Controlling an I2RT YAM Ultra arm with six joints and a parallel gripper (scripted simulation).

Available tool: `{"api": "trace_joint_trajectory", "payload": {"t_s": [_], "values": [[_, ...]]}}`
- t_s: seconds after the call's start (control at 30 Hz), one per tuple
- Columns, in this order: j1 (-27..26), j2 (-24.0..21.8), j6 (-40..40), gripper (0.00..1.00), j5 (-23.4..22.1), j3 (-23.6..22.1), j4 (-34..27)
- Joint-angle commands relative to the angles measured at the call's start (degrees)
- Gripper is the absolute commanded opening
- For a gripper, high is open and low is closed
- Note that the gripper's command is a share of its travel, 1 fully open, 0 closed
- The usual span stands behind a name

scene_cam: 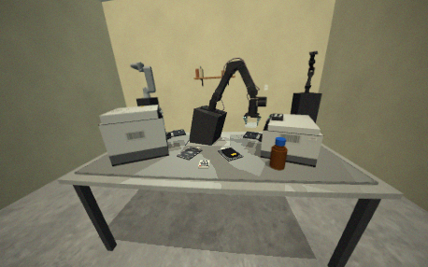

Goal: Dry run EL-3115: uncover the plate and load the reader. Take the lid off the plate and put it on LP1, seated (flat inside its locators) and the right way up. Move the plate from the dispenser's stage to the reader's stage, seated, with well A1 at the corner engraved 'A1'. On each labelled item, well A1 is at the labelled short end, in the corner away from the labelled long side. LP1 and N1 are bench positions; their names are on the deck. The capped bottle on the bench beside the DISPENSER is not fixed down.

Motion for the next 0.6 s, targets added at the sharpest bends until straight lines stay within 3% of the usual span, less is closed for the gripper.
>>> {"api": "trace_joint_trajectory", "payload": {"t_s": [0.0,0.57], "values": [[-0.5,-2.7,0.3,0.86,-0.7,1.7,-2.4],[-0.4,-5.5,-0.2,0.86,-0.7,2.3,-4.7]]}}
